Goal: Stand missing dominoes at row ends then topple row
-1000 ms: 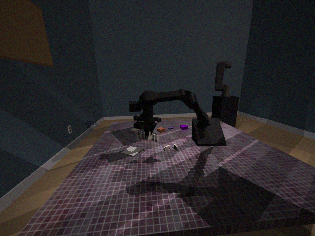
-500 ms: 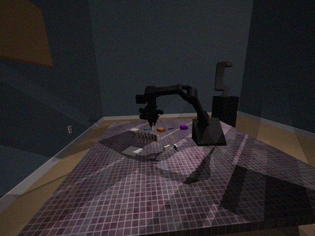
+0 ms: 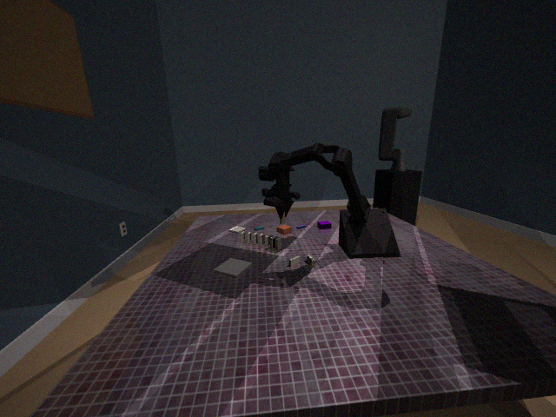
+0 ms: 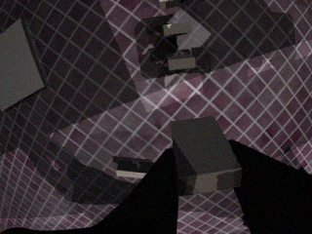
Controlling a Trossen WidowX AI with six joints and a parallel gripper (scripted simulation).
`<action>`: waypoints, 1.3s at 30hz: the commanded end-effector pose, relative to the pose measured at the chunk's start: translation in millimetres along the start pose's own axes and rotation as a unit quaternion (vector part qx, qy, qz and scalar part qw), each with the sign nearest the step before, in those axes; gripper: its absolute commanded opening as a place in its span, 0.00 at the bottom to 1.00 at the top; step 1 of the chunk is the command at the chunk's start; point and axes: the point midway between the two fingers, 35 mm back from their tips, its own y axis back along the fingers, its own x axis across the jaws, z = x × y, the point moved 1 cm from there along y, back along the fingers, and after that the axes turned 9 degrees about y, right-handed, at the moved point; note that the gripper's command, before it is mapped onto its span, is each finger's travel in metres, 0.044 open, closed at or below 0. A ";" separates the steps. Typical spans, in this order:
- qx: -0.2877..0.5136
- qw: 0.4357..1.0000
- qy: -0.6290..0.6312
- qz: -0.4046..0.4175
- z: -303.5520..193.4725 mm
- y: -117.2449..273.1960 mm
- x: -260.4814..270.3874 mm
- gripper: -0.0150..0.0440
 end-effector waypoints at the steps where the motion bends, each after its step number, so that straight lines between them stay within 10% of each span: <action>1: 0.003 1.000 -0.002 -0.003 1.1 -22.6 -2.4 0.44; 18: 0.006 1.000 -0.001 0.001 -4.8 -121.9 -1.9 0.44; 32: 0.006 1.000 -0.001 0.001 -5.8 -125.5 -2.0 0.44; 39: 0.006 1.000 -0.001 0.001 -5.8 -125.5 -2.0 0.75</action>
